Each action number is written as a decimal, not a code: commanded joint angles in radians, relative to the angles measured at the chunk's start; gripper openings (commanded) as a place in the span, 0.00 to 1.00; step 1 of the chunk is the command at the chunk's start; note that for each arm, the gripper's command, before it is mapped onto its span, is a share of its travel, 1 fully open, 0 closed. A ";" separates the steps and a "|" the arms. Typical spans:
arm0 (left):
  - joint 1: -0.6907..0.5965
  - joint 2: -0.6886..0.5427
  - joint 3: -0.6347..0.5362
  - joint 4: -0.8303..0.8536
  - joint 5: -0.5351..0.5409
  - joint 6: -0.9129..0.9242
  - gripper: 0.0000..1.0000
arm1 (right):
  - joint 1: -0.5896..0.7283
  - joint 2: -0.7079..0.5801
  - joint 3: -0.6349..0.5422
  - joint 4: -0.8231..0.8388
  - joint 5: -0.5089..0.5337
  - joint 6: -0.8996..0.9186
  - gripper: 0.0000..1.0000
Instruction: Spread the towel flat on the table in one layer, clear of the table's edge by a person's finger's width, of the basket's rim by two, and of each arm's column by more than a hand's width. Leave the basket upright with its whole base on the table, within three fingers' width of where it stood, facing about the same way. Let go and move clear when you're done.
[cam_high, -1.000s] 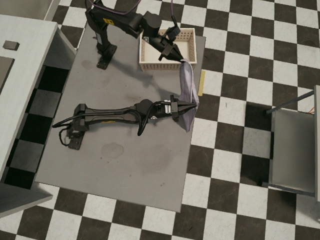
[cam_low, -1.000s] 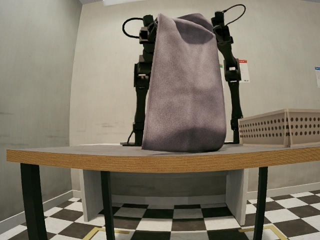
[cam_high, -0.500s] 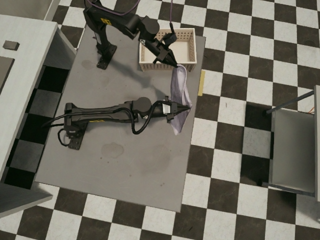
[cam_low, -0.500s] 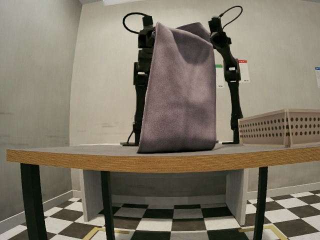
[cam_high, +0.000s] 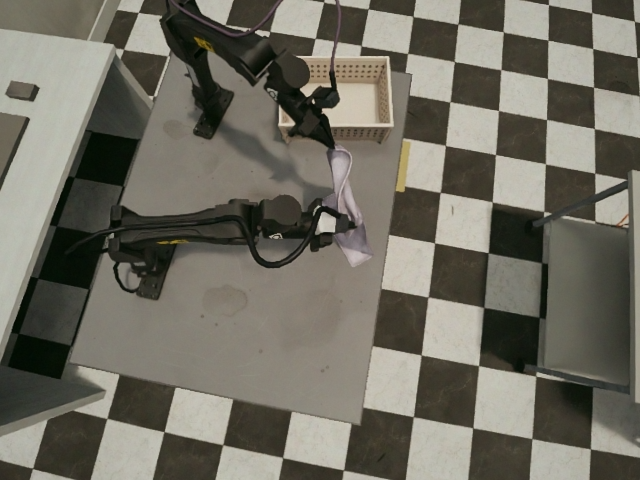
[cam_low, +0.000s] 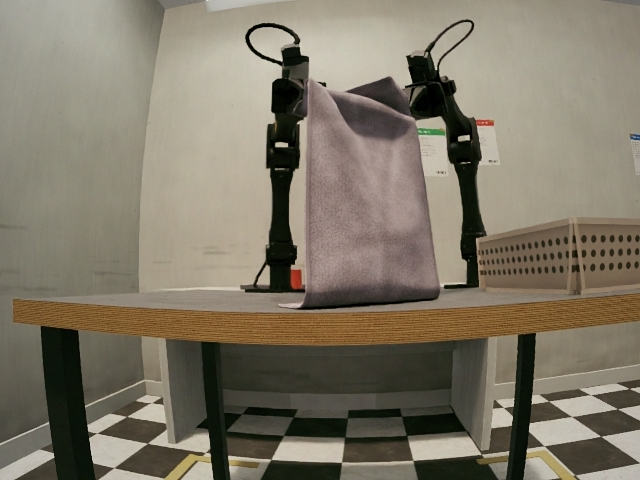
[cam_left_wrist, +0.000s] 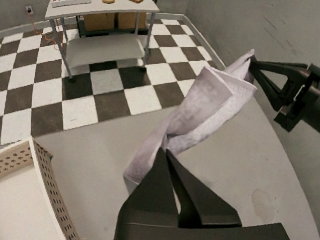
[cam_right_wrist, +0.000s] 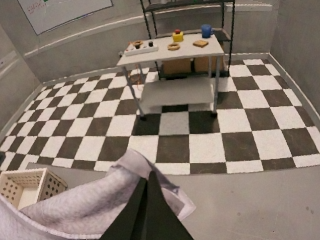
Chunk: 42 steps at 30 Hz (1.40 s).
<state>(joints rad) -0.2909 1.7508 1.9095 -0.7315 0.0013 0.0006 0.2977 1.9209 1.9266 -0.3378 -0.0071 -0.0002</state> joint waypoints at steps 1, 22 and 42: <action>-0.021 -0.038 0.033 -0.089 -0.011 -0.006 0.00 | -0.017 -0.044 0.039 -0.131 0.014 -0.003 0.00; -0.204 -0.093 -0.265 -0.205 -0.004 -0.006 0.00 | -0.047 -0.114 -0.102 -0.642 0.015 -0.004 0.00; -0.409 -0.250 -0.798 0.173 -0.007 -0.006 0.00 | -0.091 -0.478 -0.861 -0.244 0.016 -0.006 0.00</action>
<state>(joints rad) -0.6636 1.5459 1.1797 -0.6262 0.0006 -0.0006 0.2317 1.5089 1.1584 -0.6983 -0.0147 -0.0010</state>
